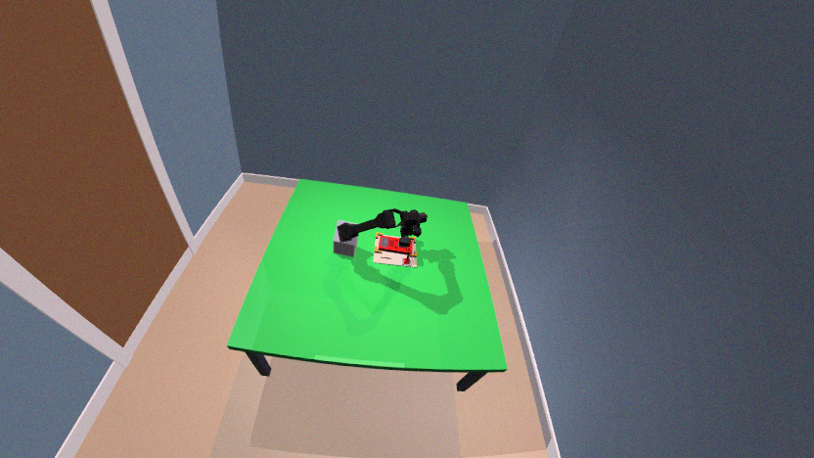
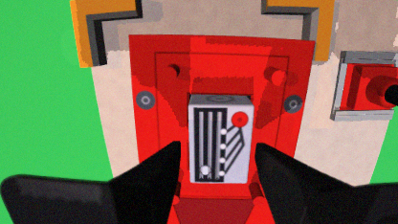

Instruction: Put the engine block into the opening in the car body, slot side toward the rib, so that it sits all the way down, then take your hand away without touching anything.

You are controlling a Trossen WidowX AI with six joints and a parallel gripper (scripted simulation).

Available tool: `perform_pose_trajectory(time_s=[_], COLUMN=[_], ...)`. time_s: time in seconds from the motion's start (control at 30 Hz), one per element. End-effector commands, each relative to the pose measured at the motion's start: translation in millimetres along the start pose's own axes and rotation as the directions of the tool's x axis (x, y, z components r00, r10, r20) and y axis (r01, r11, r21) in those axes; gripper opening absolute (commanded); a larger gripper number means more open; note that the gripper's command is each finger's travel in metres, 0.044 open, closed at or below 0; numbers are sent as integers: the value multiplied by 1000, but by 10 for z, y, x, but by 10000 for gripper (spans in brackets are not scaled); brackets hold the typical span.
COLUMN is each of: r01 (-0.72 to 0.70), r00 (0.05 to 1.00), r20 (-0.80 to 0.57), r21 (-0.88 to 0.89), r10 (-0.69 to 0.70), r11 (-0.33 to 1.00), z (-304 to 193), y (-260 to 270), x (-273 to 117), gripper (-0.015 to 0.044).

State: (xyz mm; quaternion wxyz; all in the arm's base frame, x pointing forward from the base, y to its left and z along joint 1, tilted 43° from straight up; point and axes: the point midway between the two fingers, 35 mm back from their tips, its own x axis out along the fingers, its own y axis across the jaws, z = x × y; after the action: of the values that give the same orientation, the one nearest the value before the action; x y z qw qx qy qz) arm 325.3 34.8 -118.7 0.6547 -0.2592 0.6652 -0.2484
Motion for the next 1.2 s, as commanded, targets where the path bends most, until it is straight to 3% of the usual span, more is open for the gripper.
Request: perform_pose_trajectory(time_s=[0.0, 0.2, 0.87, 1.17], r01=[0, 0, 4, 4], r00=[1000, 1000, 1000, 1000], r20=[0, 0, 3, 3], r21=[0, 0, -5, -5], r10=[0, 0, -4, -4], r11=[1000, 1000, 1000, 1000], z=[0, 0, 13, 13], y=[-1, -1, -10, -10], x=[-1, -1, -143, -143], gripper=[290, 440, 440, 204])
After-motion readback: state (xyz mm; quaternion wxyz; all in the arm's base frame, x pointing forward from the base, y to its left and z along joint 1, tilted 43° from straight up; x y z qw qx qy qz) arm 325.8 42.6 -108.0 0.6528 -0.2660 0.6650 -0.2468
